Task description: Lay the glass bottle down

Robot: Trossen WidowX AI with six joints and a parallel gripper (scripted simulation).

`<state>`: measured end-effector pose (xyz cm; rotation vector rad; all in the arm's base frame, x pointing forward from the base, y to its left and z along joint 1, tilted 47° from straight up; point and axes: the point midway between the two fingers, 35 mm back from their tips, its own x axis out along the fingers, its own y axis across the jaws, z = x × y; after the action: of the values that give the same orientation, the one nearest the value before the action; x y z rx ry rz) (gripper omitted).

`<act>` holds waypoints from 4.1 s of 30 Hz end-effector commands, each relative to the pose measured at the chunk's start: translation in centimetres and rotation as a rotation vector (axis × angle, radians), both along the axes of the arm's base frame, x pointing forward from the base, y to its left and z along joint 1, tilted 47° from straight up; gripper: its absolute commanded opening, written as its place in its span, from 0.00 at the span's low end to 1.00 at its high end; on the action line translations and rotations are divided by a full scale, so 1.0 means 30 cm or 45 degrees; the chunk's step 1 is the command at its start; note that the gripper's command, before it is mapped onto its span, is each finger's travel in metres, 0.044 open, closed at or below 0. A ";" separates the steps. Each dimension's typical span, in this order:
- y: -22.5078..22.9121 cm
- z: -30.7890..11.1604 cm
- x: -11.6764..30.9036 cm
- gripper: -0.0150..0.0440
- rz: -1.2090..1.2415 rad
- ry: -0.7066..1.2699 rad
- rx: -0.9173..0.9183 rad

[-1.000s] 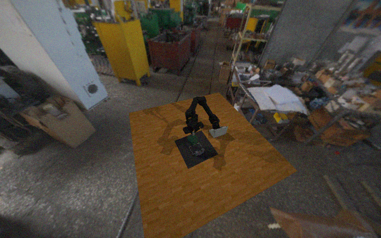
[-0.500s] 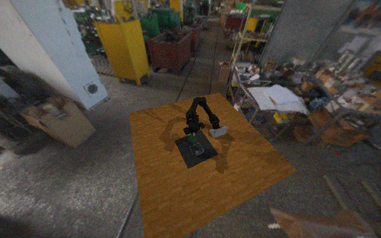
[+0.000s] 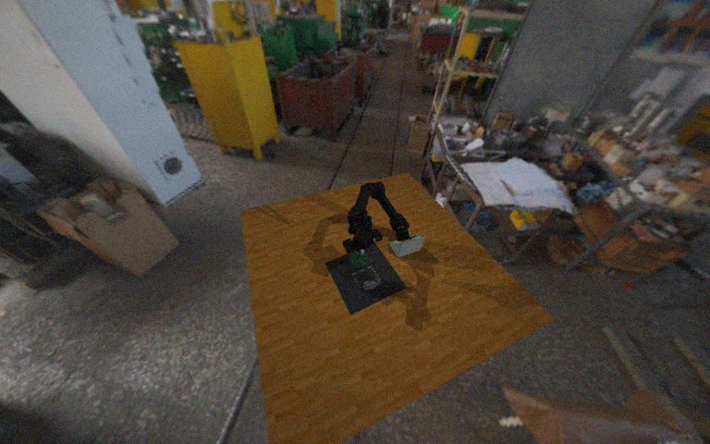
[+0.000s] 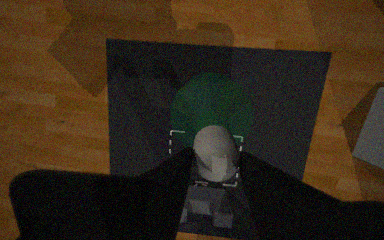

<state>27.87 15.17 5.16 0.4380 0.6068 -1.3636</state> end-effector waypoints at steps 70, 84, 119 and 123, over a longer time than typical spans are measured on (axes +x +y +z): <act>0.149 -0.173 -0.036 0.47 0.053 -0.017 -0.080; 0.169 -0.213 -0.042 0.47 0.069 -0.014 -0.097; 0.203 -0.326 -0.055 0.47 0.108 0.002 -0.133; 0.205 -0.342 -0.057 0.47 0.112 0.003 -0.135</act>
<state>26.15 21.24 -4.21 0.3160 0.5466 -1.3030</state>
